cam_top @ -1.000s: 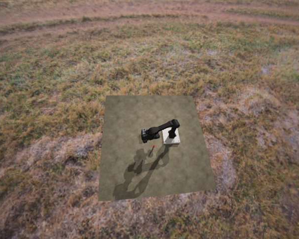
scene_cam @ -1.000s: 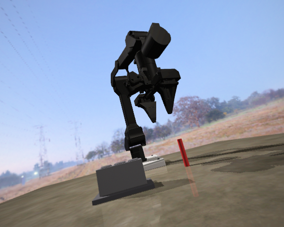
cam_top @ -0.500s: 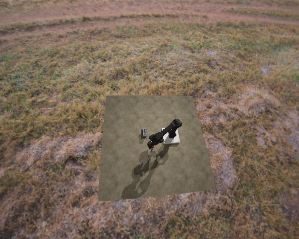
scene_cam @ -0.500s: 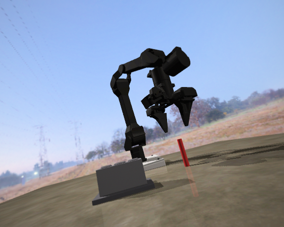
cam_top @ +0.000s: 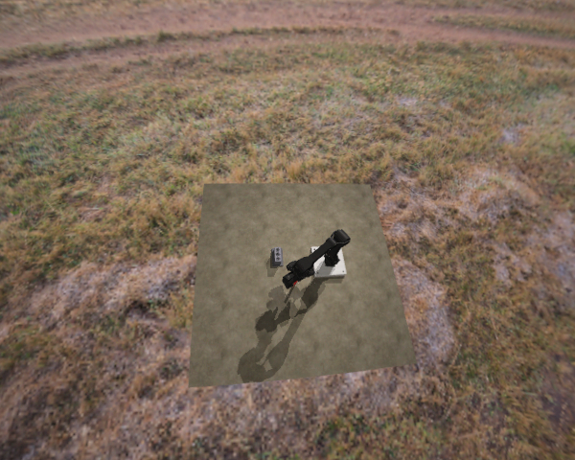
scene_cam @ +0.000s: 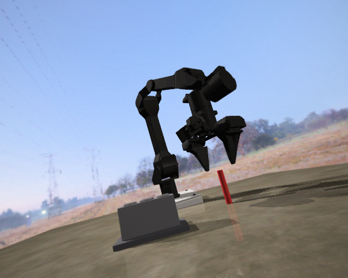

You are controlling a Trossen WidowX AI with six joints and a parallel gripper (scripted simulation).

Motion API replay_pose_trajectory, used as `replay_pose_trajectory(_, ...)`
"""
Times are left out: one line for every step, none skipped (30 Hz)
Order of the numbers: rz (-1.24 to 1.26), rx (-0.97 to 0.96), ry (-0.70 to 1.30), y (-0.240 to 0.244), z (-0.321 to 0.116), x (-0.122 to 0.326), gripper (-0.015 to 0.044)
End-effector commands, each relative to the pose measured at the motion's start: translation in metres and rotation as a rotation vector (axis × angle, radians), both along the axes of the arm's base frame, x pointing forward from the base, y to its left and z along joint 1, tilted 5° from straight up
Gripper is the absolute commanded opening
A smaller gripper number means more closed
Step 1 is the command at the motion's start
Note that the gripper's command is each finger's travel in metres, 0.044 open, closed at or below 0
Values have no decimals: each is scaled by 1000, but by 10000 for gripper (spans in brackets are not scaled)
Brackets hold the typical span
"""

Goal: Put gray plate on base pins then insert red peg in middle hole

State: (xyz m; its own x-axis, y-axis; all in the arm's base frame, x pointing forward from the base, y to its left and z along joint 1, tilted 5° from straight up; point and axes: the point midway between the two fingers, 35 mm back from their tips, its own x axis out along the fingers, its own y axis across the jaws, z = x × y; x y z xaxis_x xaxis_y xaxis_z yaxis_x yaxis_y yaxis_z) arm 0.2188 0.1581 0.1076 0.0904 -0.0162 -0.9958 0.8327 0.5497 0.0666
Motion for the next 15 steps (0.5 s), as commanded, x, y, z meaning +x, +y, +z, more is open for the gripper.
replay_pose_trajectory(-1,-5,-1,0,-7,1,440)
replay_pose_trajectory(-1,-5,-1,0,-9,1,440)
replay_pose_trajectory(-1,-5,-1,0,-10,1,440)
replay_pose_trajectory(-1,-5,-1,0,-12,2,440)
replay_pose_trajectory(-1,-5,-1,0,-14,2,440)
replay_pose_trajectory(-1,-5,-1,0,-15,2,440)
replay_pose_trajectory(-1,-5,-1,0,-17,2,440)
replay_pose_trajectory(-1,-5,-1,0,-18,2,440)
replay_pose_trajectory(-1,-5,-1,-1,-20,2,440)
replay_pose_trajectory(-1,-5,-1,-1,-22,2,440)
replay_pose_trajectory(-1,-5,-1,-1,-23,3,440)
replay_pose_trajectory(-1,-5,-1,-1,-25,3,440)
replay_pose_trajectory(-1,-5,-1,-1,-27,3,440)
replay_pose_trajectory(-1,-5,-1,-1,-28,3,440)
replay_pose_trajectory(-1,-5,-1,-1,-30,3,440)
